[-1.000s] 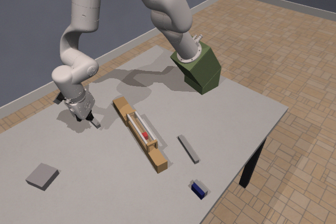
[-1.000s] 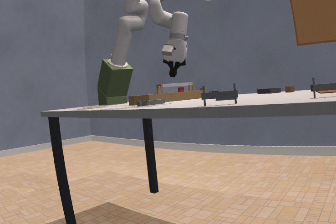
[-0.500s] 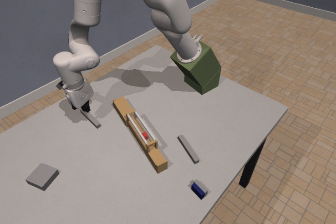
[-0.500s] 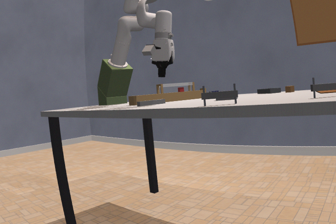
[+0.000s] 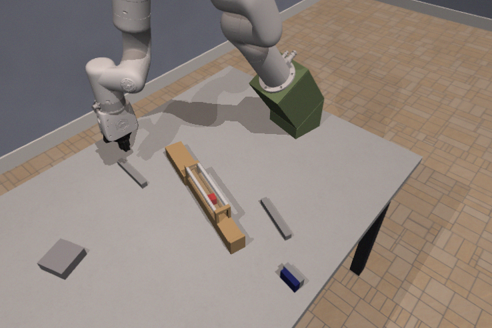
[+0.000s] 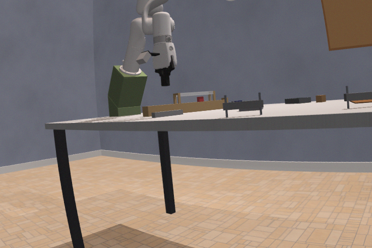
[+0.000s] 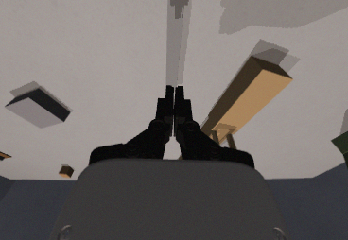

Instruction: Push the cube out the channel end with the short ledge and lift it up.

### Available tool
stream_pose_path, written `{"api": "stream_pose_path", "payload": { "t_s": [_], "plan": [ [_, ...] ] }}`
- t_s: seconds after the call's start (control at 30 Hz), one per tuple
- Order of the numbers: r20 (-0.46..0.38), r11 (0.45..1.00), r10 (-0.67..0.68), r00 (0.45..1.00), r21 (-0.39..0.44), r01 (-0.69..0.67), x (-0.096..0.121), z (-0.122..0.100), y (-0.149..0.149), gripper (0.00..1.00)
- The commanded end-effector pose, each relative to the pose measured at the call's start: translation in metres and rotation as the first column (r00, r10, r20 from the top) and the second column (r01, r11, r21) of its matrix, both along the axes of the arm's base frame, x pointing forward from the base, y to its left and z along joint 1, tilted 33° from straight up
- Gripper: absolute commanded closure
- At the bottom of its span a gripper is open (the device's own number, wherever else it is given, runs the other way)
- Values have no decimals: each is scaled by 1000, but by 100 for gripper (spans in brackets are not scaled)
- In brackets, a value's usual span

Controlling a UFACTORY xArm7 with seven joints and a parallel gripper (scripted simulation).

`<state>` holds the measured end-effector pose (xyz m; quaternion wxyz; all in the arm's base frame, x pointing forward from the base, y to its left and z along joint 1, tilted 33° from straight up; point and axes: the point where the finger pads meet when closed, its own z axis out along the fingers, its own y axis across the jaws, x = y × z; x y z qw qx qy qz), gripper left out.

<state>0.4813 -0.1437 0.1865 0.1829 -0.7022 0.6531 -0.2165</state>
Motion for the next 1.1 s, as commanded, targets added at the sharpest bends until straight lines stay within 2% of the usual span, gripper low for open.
{"api": "stream_pose_path", "payload": {
  "t_s": [0.0,0.7,0.87,0.97,1.07],
  "plan": [
    [5,1000,1,1000,3,-1,0,1,-1,100],
    [4,1000,20,1000,-8,-20,0,1,-1,100],
    [2,997,72,997,-38,-72,1,3,0,100],
    [-6,981,168,986,-93,-168,1,5,3,100],
    [-27,935,307,951,-175,-307,1,8,5,100]
  ]
}}
